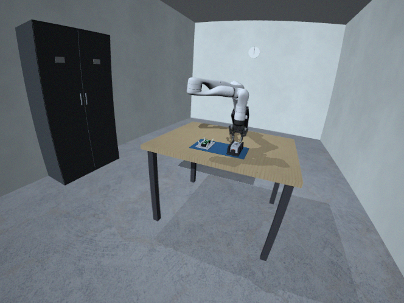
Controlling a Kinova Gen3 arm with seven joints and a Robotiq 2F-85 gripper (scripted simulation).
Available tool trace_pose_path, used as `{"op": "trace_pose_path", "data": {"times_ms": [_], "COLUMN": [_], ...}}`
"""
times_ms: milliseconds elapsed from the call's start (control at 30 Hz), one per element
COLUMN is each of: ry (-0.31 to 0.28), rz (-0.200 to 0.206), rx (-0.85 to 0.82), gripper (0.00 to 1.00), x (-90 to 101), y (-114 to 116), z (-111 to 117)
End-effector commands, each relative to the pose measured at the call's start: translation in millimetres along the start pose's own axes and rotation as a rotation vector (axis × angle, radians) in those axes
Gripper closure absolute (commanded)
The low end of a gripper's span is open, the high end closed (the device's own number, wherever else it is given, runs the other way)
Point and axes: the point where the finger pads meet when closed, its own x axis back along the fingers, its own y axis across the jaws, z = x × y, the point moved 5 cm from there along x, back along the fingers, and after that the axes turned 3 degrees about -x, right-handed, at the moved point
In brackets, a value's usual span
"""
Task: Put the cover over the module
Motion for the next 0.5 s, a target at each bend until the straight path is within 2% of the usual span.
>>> {"op": "trace_pose_path", "data": {"times_ms": [0, 467], "ry": [-0.003, -0.002], "rz": [0.002, 0.0], "rx": [0.0, 0.0], "gripper": [1.0, 0.99], "x": [0.5, 0.4], "y": [-0.7, -0.1], "z": [-0.8, -0.4]}}
